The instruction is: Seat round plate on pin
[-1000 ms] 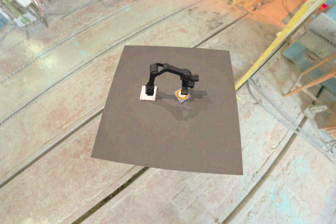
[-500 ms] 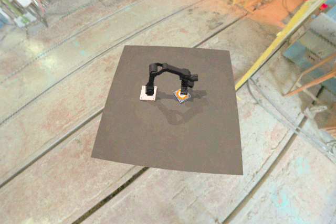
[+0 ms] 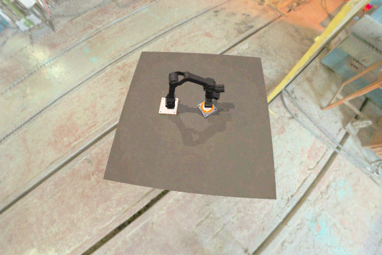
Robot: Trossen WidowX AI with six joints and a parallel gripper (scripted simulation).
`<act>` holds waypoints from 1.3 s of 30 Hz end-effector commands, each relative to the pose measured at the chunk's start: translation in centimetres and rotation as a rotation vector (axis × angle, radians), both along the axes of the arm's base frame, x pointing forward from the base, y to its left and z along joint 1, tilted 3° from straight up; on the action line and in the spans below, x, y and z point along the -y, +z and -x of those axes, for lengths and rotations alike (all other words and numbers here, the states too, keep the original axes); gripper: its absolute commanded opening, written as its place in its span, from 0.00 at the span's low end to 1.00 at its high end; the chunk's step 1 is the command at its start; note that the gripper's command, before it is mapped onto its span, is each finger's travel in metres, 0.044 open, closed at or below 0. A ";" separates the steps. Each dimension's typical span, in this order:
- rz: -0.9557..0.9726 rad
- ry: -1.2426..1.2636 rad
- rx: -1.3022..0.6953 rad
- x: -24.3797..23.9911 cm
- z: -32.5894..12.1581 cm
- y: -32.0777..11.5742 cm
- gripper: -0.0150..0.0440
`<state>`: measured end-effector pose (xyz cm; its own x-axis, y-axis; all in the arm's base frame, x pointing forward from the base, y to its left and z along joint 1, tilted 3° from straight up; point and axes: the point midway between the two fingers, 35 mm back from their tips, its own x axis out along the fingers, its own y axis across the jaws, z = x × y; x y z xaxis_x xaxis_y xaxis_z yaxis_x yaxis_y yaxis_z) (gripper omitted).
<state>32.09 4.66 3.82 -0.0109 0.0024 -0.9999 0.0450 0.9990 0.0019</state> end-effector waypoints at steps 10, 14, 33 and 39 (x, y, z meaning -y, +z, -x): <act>-0.001 -0.003 -0.019 0.0 1.2 -0.3 0.25; -0.001 -0.003 -0.019 0.0 1.4 -0.2 0.25; -0.001 -0.003 -0.020 0.4 2.8 -0.2 0.25; -0.001 -0.003 -0.020 0.7 3.3 -0.2 0.25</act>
<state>29.50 4.33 3.85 -0.0169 0.0090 -0.9998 0.0494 0.9987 0.0082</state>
